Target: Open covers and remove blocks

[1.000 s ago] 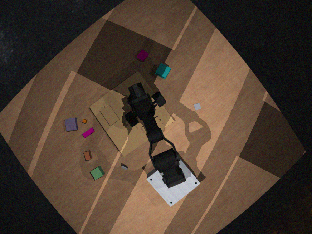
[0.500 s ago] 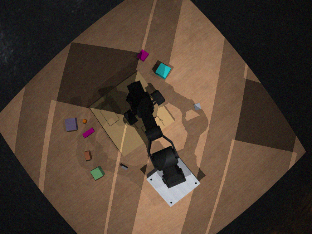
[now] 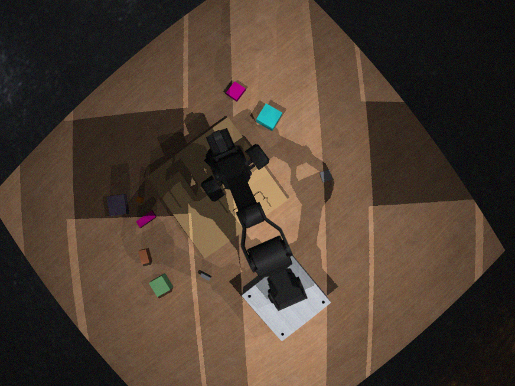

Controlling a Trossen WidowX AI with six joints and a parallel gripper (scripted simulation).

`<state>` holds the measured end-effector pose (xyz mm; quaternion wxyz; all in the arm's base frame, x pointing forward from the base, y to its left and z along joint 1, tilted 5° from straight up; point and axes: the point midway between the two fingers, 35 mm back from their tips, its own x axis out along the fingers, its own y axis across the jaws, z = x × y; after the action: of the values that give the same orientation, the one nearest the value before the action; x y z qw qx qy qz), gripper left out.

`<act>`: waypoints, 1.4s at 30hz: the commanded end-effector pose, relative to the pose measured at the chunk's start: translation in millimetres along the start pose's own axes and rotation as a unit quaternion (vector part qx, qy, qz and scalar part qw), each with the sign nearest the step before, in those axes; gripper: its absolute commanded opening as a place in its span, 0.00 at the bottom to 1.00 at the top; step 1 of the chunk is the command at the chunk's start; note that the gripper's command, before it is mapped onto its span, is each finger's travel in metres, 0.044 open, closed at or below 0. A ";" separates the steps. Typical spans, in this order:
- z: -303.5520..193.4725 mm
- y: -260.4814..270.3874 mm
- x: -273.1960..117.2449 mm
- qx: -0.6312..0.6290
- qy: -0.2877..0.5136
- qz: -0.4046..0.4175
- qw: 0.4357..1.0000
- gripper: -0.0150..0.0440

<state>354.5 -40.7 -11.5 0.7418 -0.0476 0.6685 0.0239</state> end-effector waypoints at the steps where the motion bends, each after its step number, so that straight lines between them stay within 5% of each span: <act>1: 6.1 -0.9 -1.6 0.002 -0.003 -0.002 1.000 0.25; 42: 47.5 -0.8 -1.6 0.002 -0.005 -0.002 1.000 0.25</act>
<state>396.8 -36.9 -7.0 0.7432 -0.0474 0.6670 0.0235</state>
